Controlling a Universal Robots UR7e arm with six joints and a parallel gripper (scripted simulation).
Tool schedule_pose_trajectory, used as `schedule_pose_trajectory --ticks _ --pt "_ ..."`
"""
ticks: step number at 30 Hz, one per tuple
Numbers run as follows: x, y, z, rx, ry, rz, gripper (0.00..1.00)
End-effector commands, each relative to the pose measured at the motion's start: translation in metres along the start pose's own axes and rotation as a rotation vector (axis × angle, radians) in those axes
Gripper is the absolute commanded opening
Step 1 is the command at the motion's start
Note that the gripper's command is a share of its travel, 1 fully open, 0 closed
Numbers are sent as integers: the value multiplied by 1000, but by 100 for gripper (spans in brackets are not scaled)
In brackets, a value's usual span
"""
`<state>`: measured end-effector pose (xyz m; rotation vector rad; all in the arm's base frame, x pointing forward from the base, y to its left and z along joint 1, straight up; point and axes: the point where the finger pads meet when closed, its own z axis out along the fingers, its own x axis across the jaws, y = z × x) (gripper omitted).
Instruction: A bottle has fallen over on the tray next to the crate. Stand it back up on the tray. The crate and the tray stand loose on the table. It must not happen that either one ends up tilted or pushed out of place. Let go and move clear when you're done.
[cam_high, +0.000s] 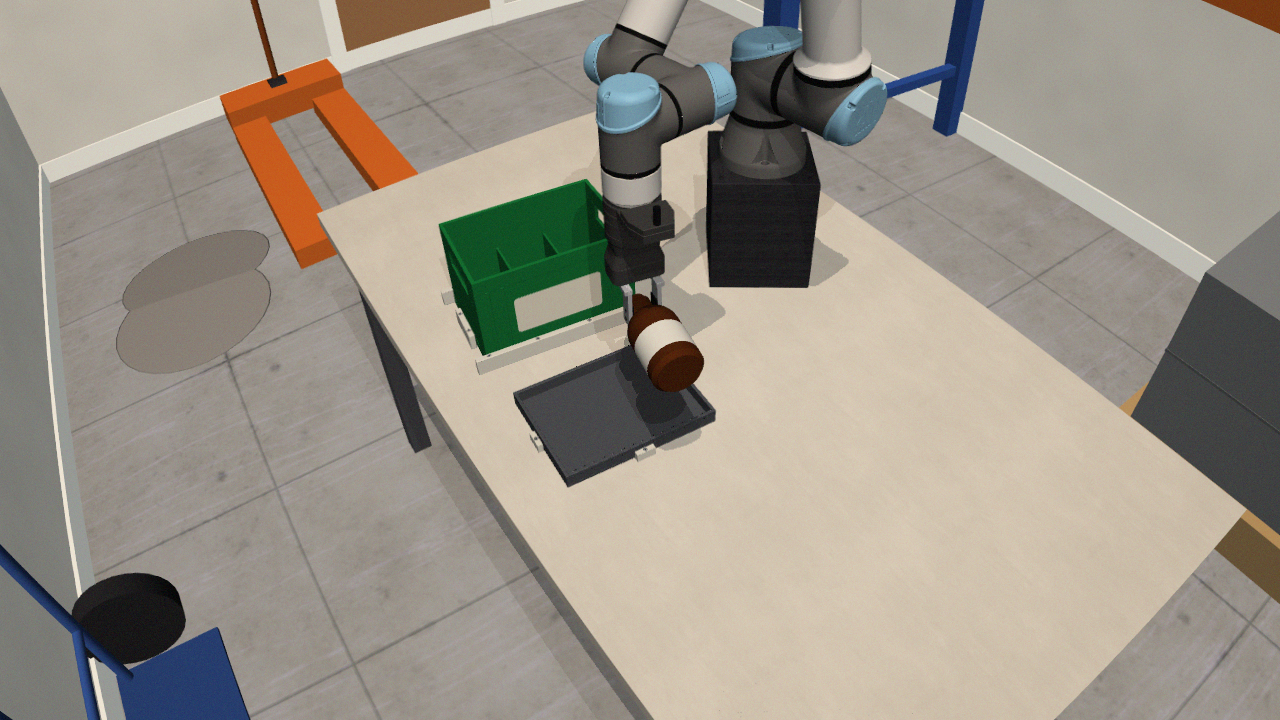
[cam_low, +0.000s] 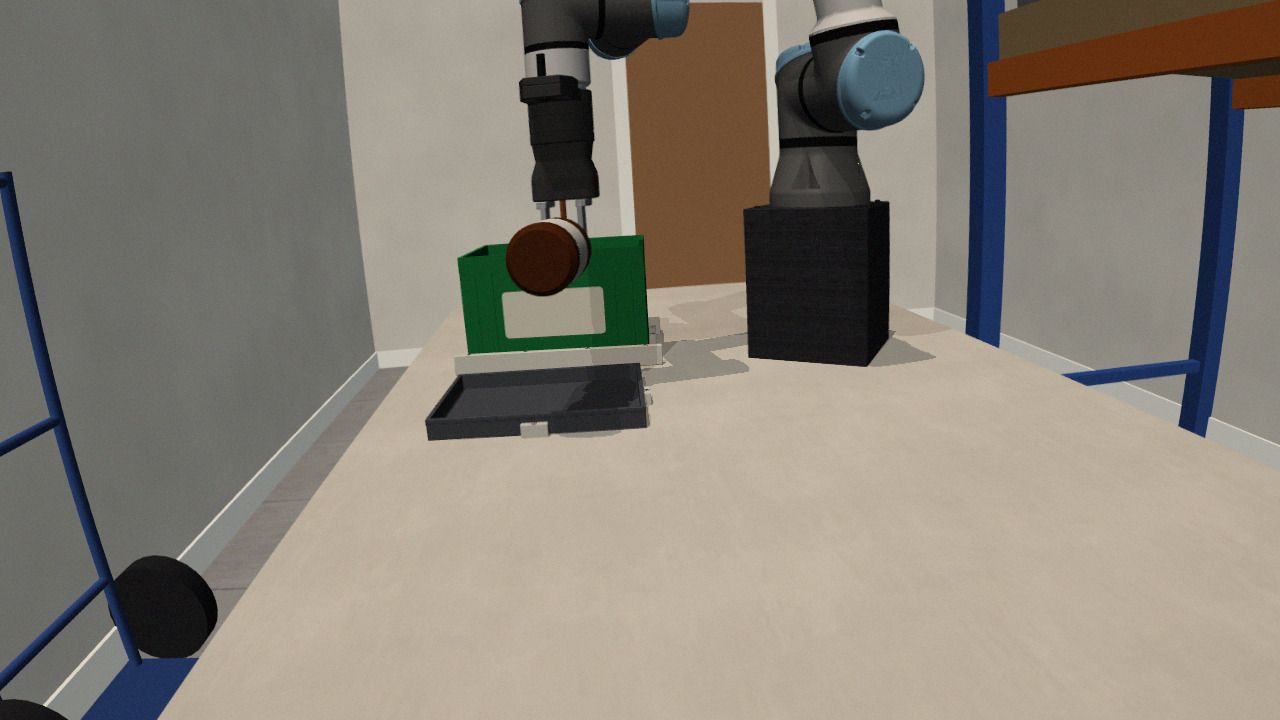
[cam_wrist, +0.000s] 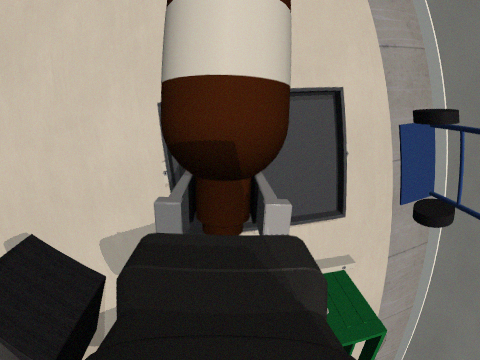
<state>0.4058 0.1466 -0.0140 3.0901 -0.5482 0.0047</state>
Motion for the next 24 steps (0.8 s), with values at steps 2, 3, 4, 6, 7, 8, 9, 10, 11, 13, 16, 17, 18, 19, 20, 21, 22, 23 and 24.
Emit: schedule_pose_trajectory --ticks 2,3,4,6,7,8,9,10,11,13,16,17,18,19,20,21,22,23,24 --pt "0 0 0 1 1 0 0" --pt "0 0 0 1 1 0 0" --pt "0 0 0 1 1 0 0" --pt "0 0 0 1 1 0 0" --pt "0 0 0 1 1 0 0" --pt "0 0 0 1 1 0 0" --pt "0 0 0 1 1 0 0" --pt "0 0 0 1 1 0 0" --pt "0 0 0 1 1 0 0" --pt "0 0 0 1 1 0 0" --pt "0 0 0 1 1 0 0" --pt "0 0 0 1 1 0 0" --pt "0 0 0 1 1 0 0" --pt "0 0 0 1 1 0 0" --pt "0 0 0 1 1 -1 0" --pt "0 0 0 1 1 -2 0" --pt "0 0 0 1 1 -5 0" --pt "0 0 0 1 1 -9 0" --pt "0 0 0 1 1 -15 0"
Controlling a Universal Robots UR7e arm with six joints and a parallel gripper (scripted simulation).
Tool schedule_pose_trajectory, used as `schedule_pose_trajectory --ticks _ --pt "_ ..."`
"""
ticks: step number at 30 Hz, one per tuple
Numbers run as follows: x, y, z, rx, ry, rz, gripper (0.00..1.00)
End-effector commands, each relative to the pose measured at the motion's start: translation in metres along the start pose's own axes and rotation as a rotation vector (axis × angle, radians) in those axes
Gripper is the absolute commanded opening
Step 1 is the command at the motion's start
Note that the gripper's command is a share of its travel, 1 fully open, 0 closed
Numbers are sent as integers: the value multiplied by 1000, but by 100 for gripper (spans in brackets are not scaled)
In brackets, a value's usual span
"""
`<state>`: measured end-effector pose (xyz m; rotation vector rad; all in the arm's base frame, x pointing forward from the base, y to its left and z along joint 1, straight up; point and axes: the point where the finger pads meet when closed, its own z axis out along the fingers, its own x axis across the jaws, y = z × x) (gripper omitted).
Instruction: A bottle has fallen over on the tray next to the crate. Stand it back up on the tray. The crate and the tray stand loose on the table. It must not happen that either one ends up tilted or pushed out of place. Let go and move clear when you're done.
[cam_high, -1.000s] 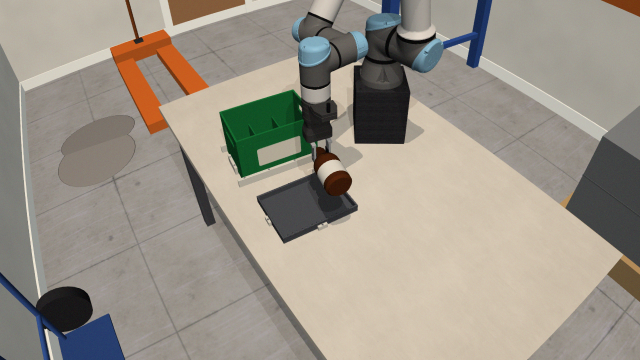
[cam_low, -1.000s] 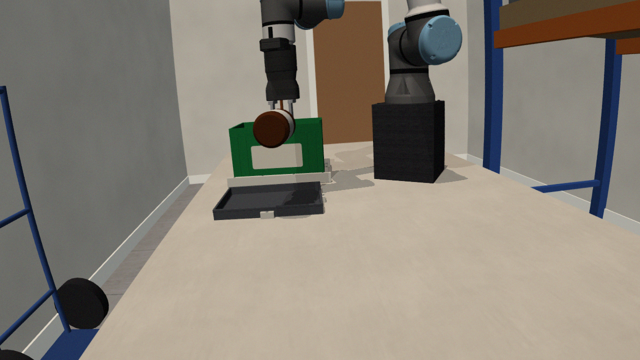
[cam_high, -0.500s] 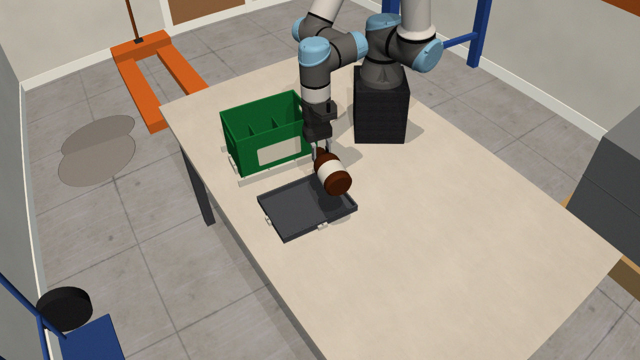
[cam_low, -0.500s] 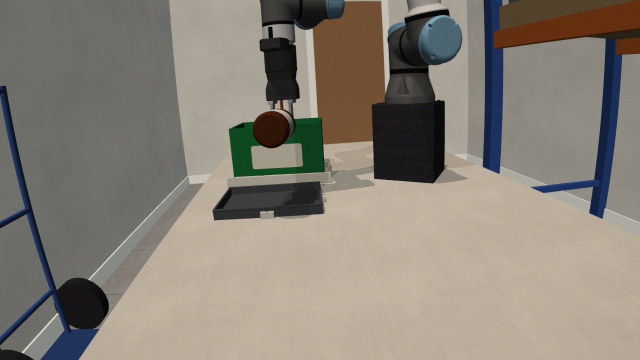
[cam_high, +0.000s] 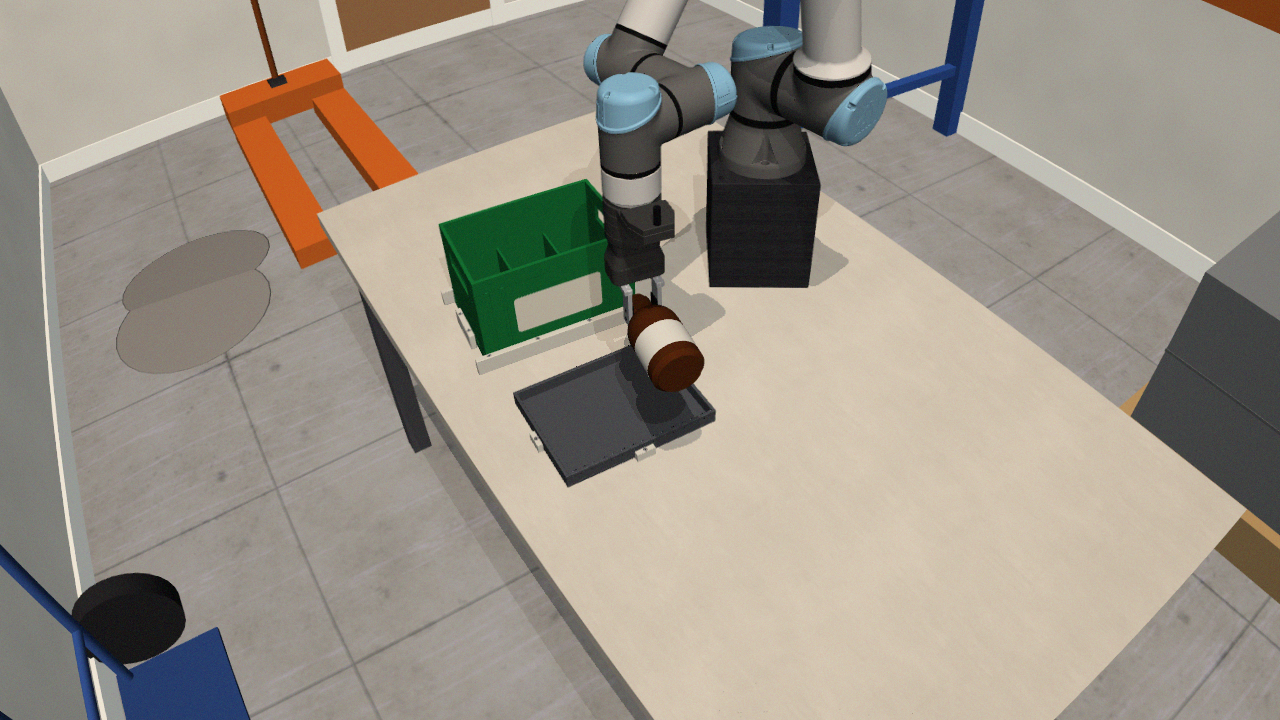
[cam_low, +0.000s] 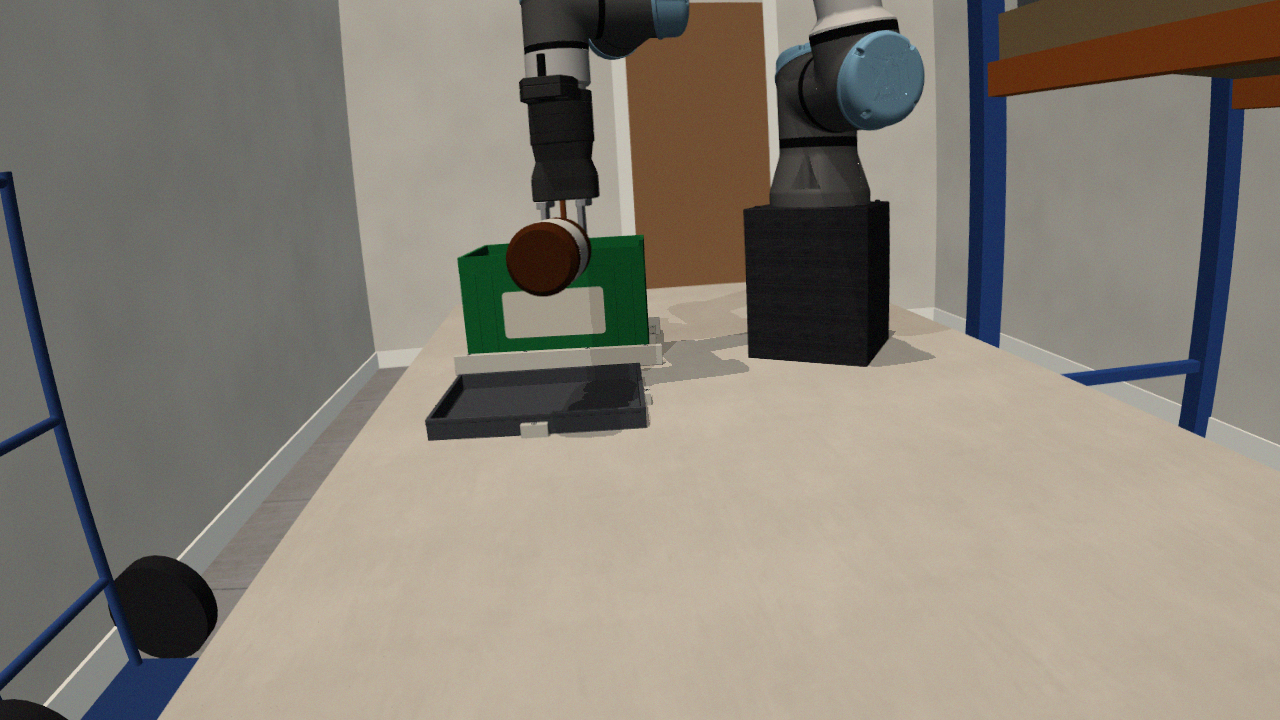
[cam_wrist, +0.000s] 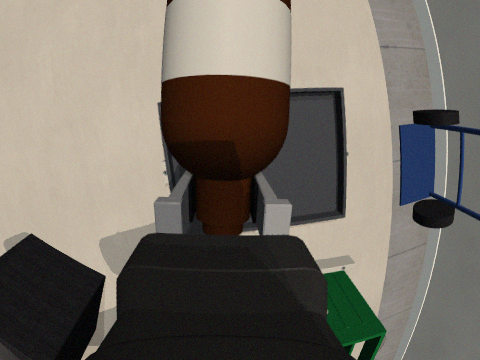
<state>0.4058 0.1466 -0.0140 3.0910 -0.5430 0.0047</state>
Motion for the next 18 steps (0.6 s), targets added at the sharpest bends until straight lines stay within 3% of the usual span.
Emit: schedule_pose_trajectory --ticks 1,18 --pt "0 0 0 1 1 -19 0" --pt "0 0 0 0 1 -226 0"
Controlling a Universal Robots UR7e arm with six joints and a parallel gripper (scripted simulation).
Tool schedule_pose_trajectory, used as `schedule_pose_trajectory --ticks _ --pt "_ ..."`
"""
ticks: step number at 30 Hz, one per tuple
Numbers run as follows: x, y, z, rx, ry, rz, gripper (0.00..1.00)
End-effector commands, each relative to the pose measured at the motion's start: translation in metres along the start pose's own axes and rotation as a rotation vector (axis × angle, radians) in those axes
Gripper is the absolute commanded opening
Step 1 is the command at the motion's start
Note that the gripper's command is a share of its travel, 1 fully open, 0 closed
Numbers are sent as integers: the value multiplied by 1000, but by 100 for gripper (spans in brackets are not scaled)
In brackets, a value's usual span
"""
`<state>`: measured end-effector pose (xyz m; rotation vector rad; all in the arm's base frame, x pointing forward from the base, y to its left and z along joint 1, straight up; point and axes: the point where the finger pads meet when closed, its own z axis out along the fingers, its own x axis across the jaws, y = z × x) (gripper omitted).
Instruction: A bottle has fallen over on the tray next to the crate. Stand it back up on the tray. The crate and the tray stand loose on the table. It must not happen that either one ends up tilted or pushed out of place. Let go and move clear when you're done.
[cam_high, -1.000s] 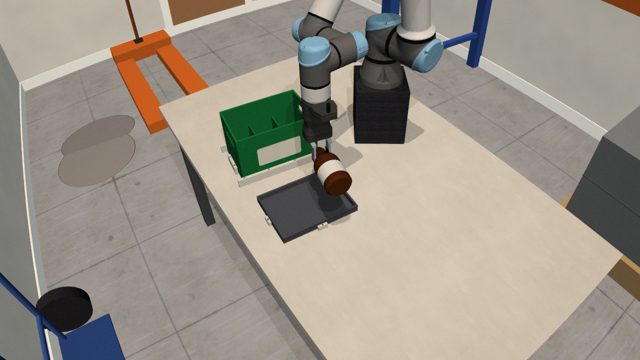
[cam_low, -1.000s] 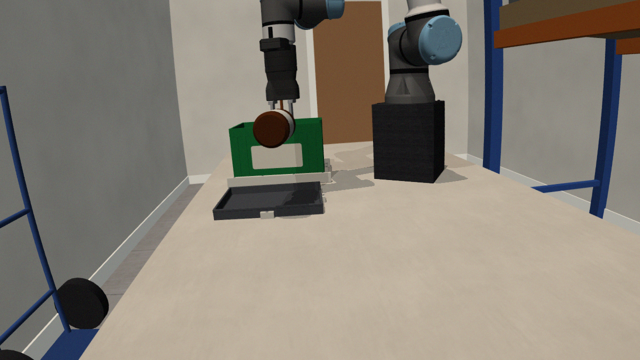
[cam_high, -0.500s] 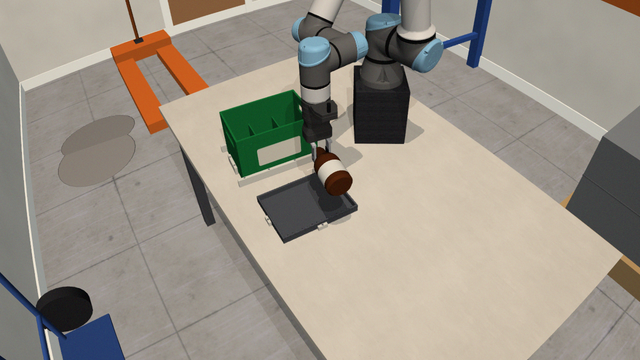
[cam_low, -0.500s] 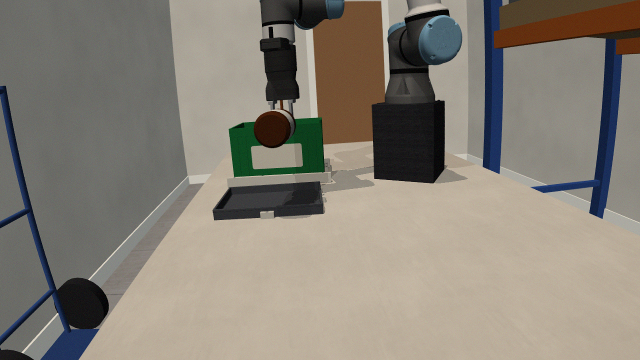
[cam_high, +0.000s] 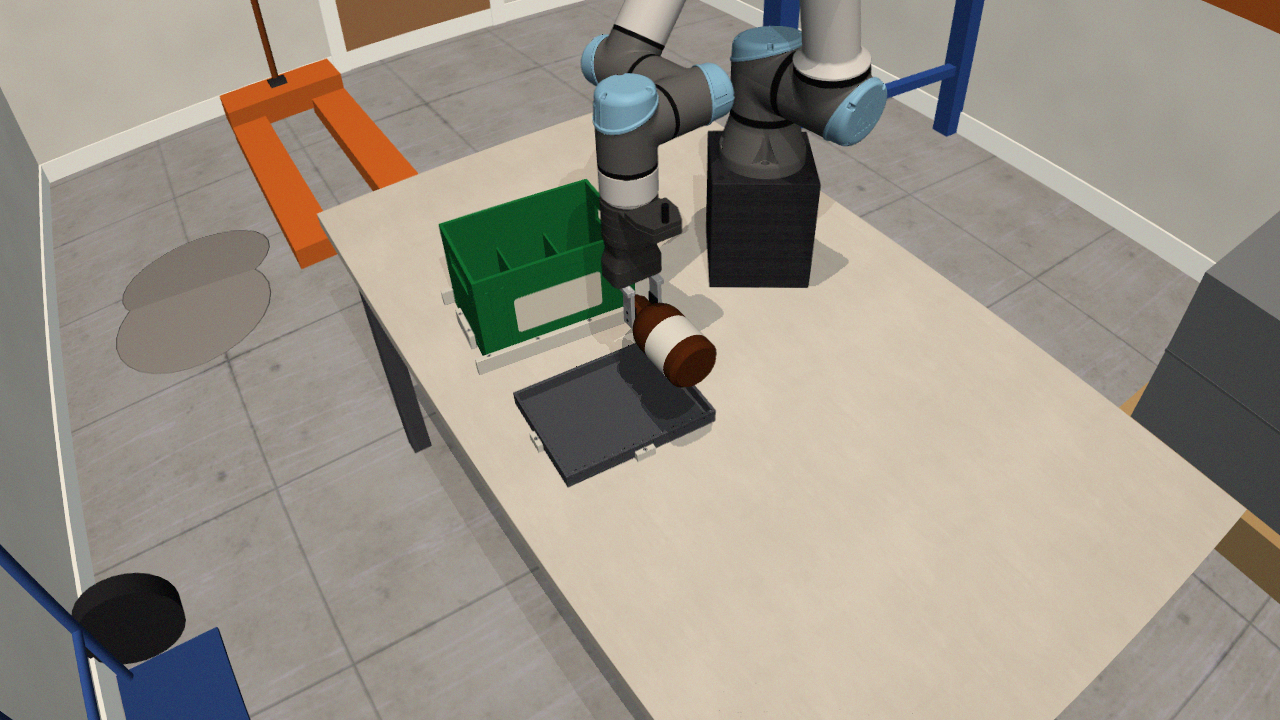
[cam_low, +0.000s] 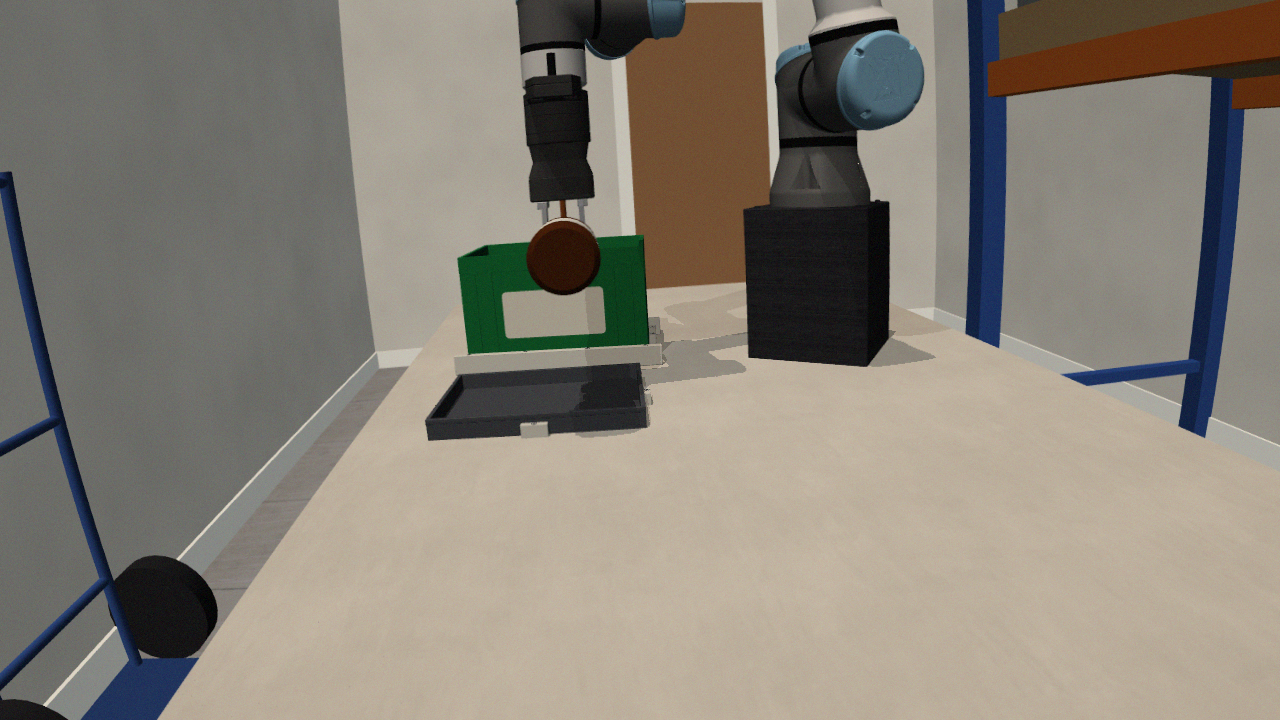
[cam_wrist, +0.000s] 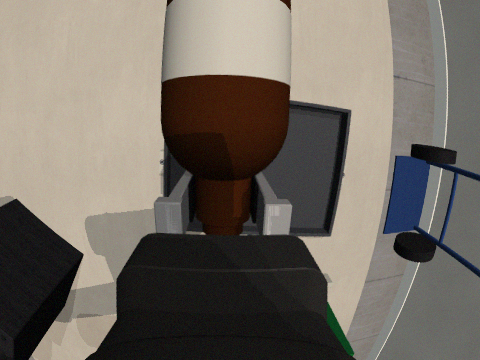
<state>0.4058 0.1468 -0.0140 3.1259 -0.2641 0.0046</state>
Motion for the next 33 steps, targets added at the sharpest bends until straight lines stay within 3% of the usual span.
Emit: schedule_pose_trajectory --ticks 1,33 --pt "0 0 0 1 1 -56 0" --pt "0 0 0 1 1 -79 0"
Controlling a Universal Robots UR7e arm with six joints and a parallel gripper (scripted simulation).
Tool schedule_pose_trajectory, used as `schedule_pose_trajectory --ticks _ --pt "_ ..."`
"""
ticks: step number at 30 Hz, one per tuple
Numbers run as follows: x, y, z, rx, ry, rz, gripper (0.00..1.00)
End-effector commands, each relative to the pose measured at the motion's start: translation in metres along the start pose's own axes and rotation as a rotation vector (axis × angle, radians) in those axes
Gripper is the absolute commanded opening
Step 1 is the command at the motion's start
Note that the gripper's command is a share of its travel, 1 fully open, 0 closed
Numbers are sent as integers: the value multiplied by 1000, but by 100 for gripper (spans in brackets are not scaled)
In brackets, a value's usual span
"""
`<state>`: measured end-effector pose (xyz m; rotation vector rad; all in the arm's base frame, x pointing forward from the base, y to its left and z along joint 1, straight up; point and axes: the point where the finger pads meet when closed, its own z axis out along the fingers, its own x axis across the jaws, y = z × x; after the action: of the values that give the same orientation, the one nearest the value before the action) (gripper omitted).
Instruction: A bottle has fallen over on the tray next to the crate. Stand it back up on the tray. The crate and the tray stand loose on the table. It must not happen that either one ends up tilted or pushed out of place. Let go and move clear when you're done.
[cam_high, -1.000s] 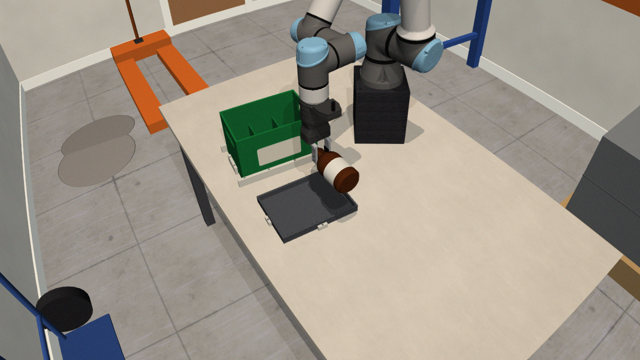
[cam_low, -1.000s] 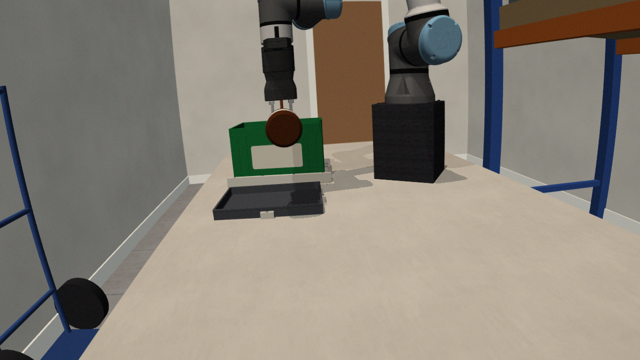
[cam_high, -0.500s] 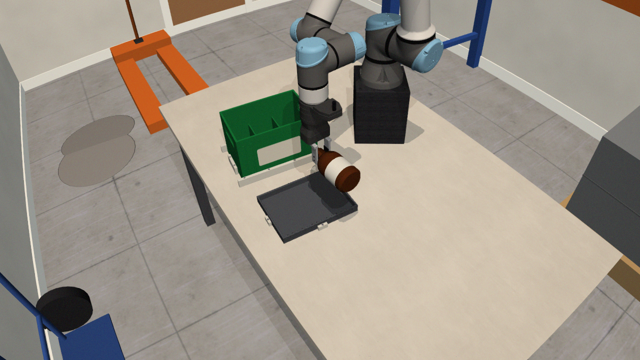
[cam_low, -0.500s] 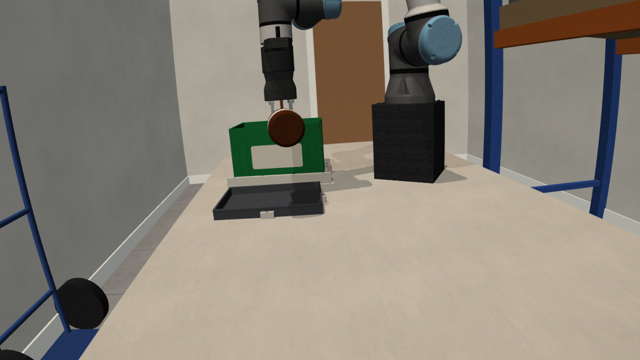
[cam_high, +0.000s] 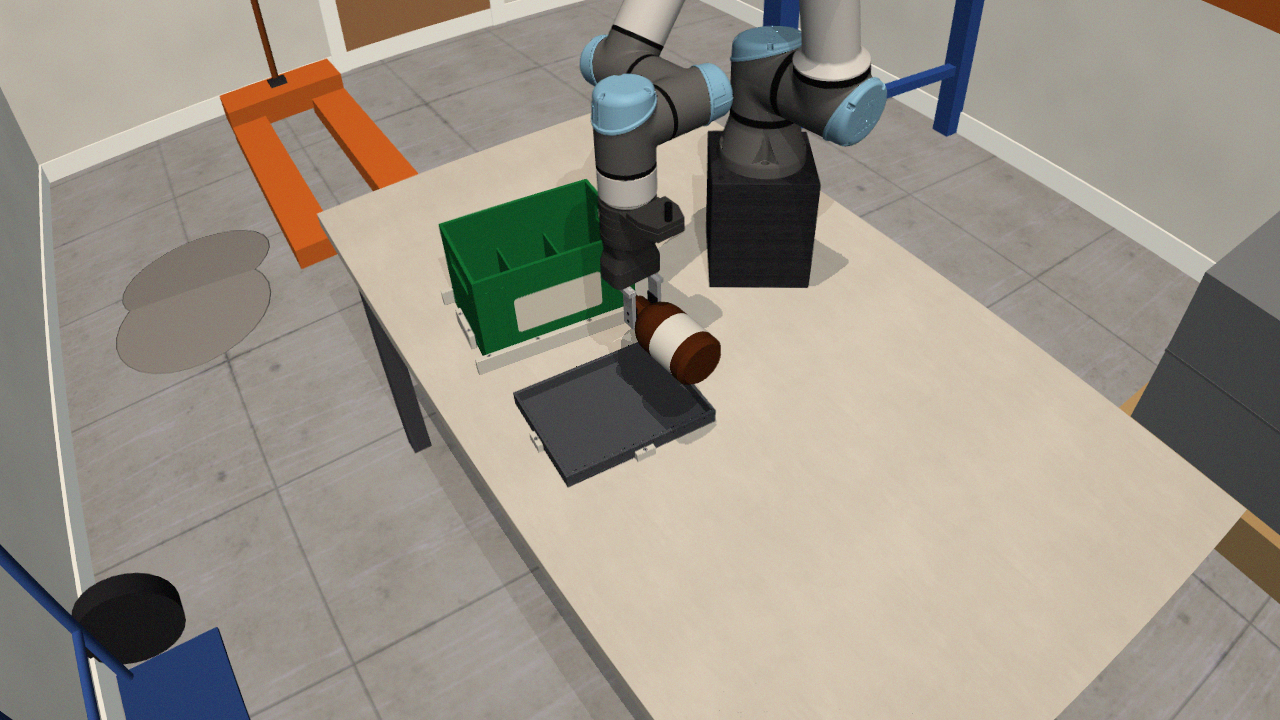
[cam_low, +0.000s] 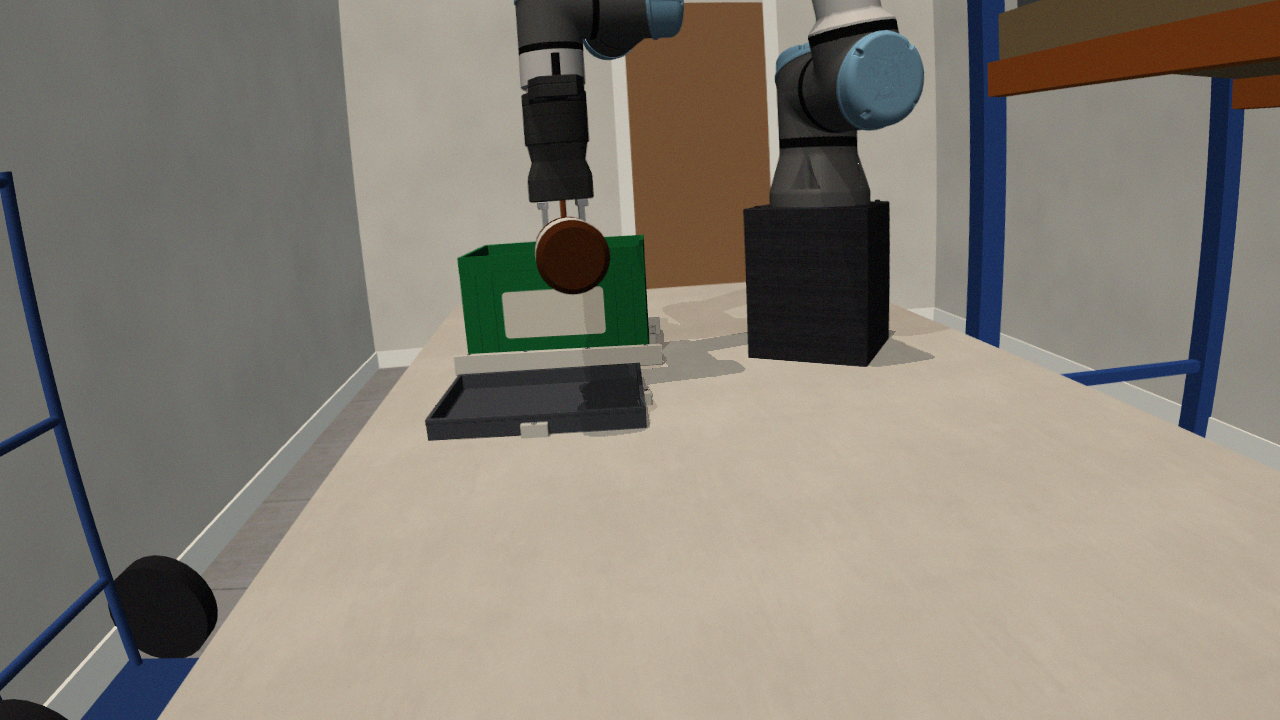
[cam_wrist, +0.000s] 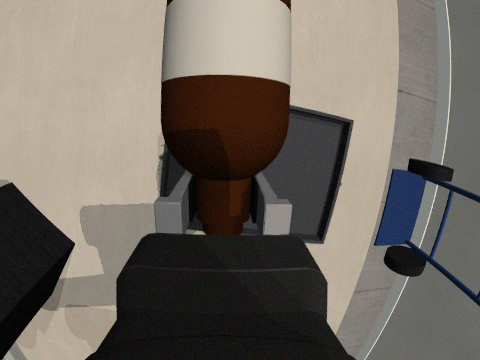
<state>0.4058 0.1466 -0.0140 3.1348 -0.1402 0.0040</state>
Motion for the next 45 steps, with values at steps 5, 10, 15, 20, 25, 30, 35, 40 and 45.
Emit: schedule_pose_trajectory --ticks 5,10,15,20,25,30,35,40,45 --pt "0 0 0 0 1 0 0" --pt "0 0 0 0 1 0 0" --pt "0 0 0 0 1 -5 0" --pt "0 0 0 0 1 -43 0" --pt "0 0 0 0 1 -83 0" --pt "0 0 0 0 1 -163 0" --pt "0 0 0 0 1 -230 0" --pt "0 0 0 0 1 -260 0" --pt "0 0 0 0 1 -262 0"
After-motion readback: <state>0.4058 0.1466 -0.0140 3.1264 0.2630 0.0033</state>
